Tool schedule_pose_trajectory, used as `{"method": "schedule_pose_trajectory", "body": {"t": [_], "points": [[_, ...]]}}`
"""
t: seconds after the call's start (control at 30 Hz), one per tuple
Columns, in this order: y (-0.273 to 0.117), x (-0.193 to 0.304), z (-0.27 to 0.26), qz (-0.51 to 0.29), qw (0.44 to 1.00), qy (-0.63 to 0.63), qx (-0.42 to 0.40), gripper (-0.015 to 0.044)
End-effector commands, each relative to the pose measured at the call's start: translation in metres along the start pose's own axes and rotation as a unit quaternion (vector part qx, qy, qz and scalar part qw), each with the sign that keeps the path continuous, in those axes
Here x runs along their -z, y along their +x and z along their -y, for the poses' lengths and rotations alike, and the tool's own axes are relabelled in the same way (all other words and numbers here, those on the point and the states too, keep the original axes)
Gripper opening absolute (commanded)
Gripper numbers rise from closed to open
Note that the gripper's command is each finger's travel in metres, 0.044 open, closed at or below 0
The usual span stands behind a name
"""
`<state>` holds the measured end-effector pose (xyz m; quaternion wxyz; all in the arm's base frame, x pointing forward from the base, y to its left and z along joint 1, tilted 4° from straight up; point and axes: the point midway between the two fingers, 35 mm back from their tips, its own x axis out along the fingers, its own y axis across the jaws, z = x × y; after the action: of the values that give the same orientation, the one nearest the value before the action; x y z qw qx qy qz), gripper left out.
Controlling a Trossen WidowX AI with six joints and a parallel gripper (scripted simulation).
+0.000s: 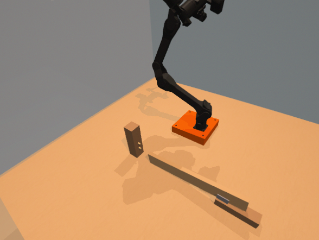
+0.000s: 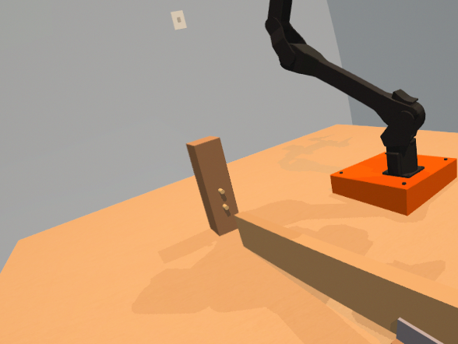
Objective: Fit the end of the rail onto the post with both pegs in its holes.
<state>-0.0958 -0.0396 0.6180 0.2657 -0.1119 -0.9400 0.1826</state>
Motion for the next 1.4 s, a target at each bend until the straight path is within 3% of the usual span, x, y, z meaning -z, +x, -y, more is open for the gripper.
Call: {"method": "schedule_pose_trajectory", "body": {"t": [0.0,0.3,0.57,0.97,1.37], "points": [[0.023,0.008,-0.065,-0.033,0.993,0.044,-0.108,0.0440],[0.025,0.028,-0.175,-0.108,0.948,0.104,-0.279,0.0440],[-0.030,0.053,-0.295,-0.206,0.850,0.169,-0.454,0.0440],[-0.203,0.067,-0.408,-0.368,0.619,0.256,-0.644,0.0440],[-0.406,0.025,-0.408,-0.520,0.329,0.330,-0.716,0.0440]]}}
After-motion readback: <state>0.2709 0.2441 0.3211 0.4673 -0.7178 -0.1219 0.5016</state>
